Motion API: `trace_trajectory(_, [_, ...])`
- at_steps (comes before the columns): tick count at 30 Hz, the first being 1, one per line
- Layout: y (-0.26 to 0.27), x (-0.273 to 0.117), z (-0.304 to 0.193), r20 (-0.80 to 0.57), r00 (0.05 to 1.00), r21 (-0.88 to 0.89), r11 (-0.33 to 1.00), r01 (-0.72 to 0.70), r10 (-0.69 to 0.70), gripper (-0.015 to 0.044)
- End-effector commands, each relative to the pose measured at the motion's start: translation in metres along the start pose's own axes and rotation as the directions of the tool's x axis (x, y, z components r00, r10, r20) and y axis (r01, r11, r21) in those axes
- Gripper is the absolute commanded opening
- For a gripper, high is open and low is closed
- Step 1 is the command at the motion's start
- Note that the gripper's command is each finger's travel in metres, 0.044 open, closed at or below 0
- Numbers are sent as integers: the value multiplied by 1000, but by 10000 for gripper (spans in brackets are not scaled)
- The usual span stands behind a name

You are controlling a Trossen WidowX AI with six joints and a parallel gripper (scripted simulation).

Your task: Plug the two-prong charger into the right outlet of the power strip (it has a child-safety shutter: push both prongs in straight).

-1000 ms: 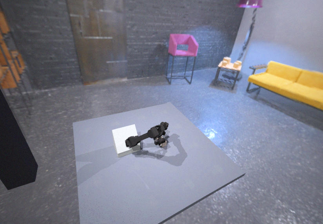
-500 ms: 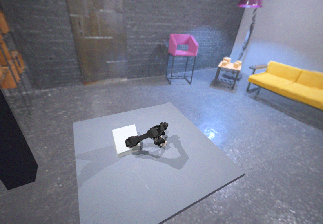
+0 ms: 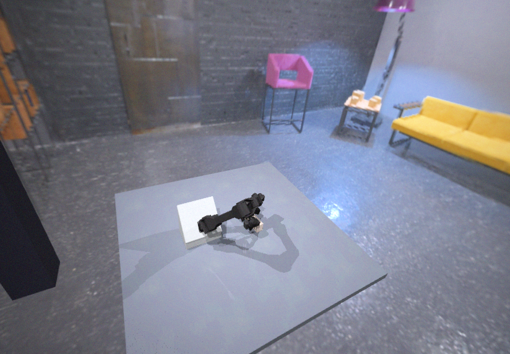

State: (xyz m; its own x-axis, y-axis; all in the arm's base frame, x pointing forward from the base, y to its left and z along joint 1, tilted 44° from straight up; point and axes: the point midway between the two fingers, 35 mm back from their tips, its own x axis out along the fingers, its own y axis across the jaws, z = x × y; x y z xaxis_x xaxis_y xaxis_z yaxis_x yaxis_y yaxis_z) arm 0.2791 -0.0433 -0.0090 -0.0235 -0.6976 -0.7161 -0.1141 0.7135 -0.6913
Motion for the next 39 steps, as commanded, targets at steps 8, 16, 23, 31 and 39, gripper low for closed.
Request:
trace_trajectory(8, [0,0,-11,1,1000,5,1000,3,-3,440])
trace_trajectory(16, [0,1,-20,1,1000,4,1000,3,-3,440])
trace_trajectory(23, [0,1,-28,1,1000,4,1000,3,-3,440])
trace_trajectory(31, [0,2,-38,0,1000,4,1000,3,-3,440])
trace_trajectory(39, [0,3,-48,0,1000,3,1000,3,-3,440])
